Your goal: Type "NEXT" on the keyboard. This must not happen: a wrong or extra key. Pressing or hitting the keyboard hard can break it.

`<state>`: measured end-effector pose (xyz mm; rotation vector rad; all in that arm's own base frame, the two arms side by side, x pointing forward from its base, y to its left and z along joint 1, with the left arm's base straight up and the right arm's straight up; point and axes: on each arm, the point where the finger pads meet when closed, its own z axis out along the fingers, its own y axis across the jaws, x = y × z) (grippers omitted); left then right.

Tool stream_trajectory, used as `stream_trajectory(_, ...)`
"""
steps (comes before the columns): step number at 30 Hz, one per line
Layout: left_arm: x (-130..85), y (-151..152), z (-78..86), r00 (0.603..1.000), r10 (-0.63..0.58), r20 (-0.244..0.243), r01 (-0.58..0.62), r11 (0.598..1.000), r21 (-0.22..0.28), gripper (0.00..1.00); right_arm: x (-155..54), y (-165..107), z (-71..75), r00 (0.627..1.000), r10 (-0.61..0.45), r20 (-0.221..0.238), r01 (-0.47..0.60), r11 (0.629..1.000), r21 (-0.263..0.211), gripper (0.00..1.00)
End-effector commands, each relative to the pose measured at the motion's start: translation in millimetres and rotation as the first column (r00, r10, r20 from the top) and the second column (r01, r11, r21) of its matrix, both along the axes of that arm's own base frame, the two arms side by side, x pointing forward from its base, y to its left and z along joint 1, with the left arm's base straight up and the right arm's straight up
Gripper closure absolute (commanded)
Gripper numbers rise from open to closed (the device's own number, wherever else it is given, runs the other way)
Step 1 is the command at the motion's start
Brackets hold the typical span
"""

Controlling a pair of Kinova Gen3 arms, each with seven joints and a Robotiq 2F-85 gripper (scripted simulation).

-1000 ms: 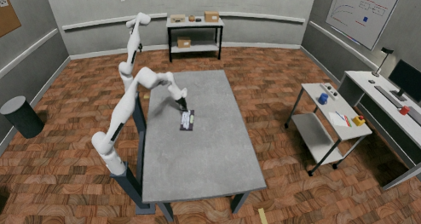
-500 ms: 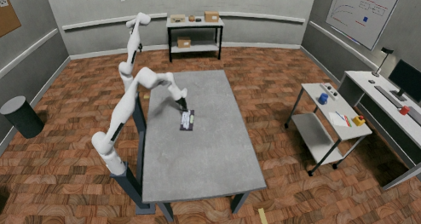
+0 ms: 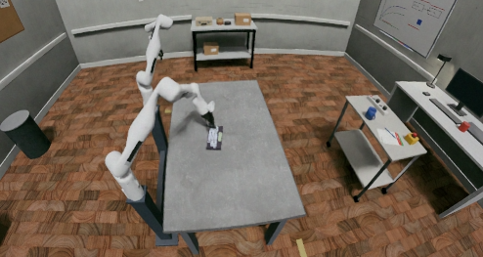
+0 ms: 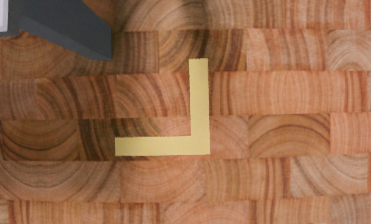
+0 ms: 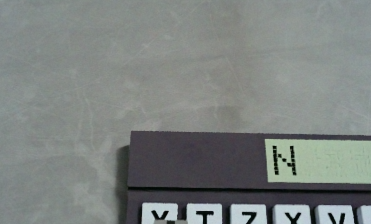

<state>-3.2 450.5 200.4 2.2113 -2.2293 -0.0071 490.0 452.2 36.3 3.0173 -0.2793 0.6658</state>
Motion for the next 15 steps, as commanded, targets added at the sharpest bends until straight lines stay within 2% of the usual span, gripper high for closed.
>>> stream_trajectory(1, -0.2, -0.4, -0.4, 1.000, 0.016, 0.004, -0.016, 1.000, -0.002, 0.002, 2.4, -0.7, 10.5, 1.000, 0.006, 0.006, -0.006, 1.000, -0.004, 0.903)
stream_trajectory(5, -0.2, -0.4, -0.4, 1.000, 0.016, 0.004, -0.016, 1.000, -0.002, 0.002, 1.9, -0.3, 15.1, 1.000, 0.002, 0.004, -0.002, 1.000, -0.001, 0.903)
stream_trajectory(15, -0.2, -0.4, -0.4, 1.000, 0.016, 0.004, -0.016, 1.000, -0.002, 0.002, 0.3, -3.1, 14.0, 1.000, -0.001, 0.008, 0.001, 1.000, 0.006, 0.903)
